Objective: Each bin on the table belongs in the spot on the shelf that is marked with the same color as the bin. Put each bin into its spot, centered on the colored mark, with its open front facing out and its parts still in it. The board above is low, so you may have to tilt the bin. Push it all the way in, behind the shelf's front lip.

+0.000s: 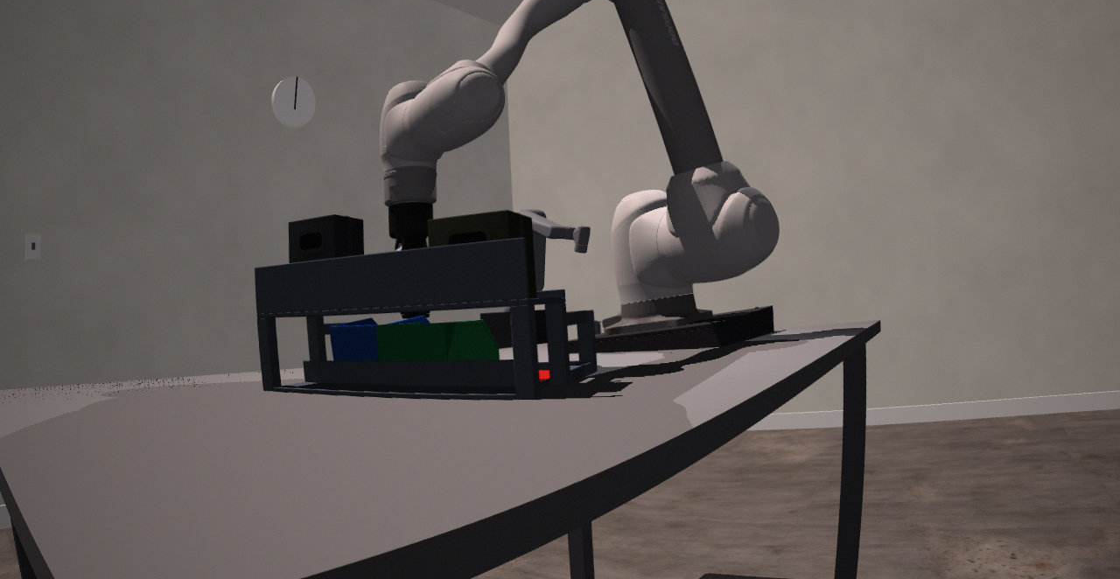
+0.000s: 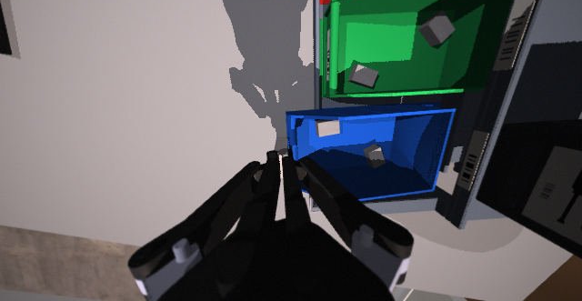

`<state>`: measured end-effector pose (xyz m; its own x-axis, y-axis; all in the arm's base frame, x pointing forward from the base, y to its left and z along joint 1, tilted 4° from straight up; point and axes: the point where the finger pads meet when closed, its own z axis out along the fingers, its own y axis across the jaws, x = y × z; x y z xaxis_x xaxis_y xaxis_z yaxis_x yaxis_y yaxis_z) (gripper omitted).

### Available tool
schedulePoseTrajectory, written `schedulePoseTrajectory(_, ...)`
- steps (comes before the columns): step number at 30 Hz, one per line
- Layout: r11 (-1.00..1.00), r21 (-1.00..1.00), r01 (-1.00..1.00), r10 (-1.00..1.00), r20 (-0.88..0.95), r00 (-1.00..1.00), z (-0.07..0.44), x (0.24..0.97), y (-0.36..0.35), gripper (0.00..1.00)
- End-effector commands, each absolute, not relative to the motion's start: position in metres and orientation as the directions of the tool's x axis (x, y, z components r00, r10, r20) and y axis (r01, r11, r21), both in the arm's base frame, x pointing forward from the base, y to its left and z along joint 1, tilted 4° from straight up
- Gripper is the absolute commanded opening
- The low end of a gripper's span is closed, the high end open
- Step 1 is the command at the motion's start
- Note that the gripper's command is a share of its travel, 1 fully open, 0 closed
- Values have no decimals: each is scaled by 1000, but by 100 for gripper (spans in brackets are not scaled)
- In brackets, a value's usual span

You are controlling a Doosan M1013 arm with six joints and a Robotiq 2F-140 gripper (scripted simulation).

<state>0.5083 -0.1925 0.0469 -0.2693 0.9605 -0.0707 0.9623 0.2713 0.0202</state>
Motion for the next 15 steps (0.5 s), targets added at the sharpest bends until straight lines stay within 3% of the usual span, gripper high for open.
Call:
schedulePoseTrajectory(1,271,20,962,960,-71,-269,47,509,-192,10)
schedulePoseTrajectory(15,271,20,962,960,-71,-269,47,515,-190,10)
